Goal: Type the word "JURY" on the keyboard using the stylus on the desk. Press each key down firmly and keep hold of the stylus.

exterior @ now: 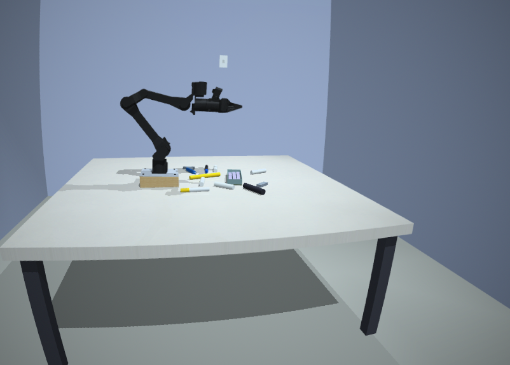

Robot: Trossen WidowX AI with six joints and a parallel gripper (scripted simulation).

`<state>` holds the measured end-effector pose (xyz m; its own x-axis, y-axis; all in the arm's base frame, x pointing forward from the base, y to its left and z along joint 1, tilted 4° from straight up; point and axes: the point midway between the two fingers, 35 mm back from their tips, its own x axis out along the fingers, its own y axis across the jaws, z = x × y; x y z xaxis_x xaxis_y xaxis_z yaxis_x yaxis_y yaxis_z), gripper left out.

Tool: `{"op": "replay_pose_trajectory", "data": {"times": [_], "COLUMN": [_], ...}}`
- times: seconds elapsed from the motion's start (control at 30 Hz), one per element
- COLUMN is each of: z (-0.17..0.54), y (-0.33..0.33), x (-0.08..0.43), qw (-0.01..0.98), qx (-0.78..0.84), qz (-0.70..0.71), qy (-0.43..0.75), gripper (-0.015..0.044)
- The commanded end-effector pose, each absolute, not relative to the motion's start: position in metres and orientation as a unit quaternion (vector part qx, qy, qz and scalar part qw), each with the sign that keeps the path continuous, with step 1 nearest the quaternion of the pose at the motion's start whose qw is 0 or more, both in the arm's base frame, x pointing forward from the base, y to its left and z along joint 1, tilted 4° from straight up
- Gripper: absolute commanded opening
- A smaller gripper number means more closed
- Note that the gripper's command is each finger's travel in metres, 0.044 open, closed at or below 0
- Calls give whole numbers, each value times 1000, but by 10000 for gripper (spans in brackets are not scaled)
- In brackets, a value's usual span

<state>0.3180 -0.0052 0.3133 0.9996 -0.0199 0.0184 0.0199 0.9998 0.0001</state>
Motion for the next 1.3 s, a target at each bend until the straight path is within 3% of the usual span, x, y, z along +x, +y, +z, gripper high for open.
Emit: {"op": "replay_pose_trajectory", "data": {"times": [0.0,0.3,0.53,0.8,1.27], "z": [312,219,134,55,52], "y": [-4,39,78,113,89], "x": [320,377,385,361,358], "qw": [1000,961,870,729,726], "qx": [1,62,83,69,68], "qz": [-9,33,28,-18,-20], "qy": [-4,269,486,681,685], "gripper": [414,178,0,0,0]}}
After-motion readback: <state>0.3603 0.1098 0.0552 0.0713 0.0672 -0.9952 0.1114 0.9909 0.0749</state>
